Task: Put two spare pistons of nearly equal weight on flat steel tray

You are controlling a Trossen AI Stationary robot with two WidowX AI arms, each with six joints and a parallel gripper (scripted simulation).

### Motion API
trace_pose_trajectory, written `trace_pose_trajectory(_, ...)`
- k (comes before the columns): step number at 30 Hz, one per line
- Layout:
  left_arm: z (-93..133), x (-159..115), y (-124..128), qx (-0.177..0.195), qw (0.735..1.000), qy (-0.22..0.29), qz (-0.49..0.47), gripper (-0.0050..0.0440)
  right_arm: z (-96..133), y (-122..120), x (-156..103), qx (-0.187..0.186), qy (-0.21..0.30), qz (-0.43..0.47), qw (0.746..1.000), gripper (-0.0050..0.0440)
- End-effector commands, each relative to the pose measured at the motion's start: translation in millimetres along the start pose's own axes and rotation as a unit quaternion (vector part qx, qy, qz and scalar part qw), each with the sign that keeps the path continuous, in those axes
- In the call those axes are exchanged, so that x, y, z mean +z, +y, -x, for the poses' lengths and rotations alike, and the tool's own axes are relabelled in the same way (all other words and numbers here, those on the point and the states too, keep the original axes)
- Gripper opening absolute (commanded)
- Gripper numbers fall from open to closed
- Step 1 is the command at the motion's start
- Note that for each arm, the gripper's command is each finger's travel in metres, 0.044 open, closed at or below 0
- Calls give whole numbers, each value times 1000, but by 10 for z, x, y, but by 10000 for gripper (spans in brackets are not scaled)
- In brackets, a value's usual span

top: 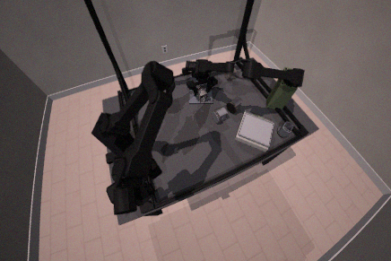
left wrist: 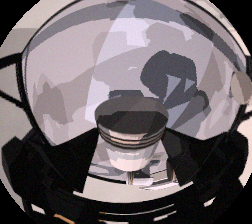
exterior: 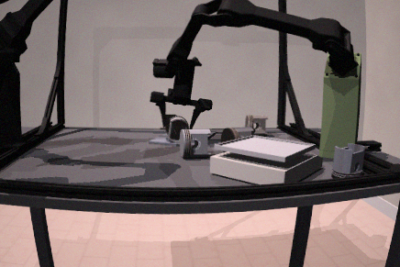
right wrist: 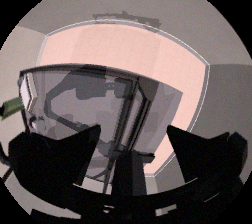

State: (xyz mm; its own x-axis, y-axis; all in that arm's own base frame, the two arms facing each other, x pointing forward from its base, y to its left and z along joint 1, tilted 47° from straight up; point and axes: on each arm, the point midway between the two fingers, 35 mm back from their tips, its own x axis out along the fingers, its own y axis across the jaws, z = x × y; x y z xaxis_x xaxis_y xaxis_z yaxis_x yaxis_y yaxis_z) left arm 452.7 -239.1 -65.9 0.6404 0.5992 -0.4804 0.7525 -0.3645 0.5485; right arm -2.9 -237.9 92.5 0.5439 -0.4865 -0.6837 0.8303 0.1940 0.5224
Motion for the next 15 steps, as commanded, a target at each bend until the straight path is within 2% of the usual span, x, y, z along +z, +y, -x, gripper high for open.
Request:
trace_pose_trajectory(1,13,3,-5,0,1000,0,-2,378,-1,5,-1,2,0,0,1000,440)
trace_pose_trajectory(15,247,4,-2,0,1000,0,-2,378,-1,5,-1,2,0,0,1000,440)
